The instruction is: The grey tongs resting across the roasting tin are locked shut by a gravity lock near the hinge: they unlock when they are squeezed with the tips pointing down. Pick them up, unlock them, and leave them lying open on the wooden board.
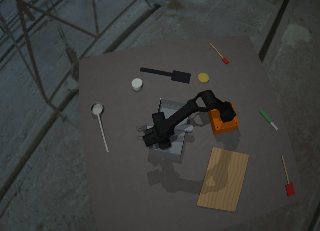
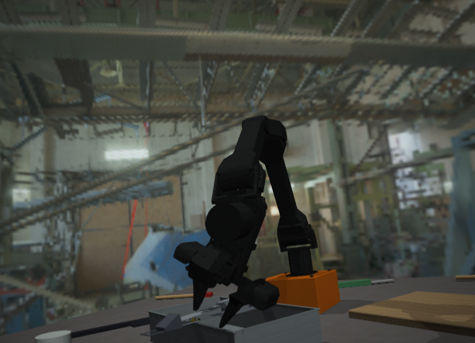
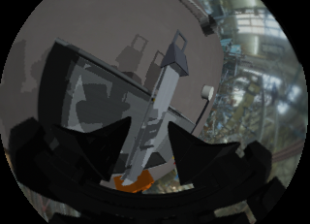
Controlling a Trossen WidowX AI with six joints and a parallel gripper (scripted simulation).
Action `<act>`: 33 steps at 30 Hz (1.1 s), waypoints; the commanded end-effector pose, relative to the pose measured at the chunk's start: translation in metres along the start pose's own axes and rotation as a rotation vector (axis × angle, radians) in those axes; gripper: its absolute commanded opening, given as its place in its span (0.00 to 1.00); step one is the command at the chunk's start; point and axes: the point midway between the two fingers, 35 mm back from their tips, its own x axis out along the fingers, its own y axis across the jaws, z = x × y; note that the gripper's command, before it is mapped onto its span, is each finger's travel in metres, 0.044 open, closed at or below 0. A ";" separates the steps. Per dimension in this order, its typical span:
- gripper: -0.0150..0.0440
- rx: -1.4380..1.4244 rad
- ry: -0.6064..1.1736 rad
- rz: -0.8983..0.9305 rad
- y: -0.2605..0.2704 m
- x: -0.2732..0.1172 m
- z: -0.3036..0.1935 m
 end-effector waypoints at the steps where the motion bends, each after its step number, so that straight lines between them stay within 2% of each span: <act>1: 0.69 -0.003 0.000 -0.007 -0.001 0.007 -0.001; 16: 0.69 -0.004 0.000 -0.008 -0.002 0.030 -0.003; 20: 0.52 0.000 0.001 -0.002 -0.001 0.026 -0.002; 33: 0.37 0.000 0.001 -0.002 -0.001 0.026 -0.002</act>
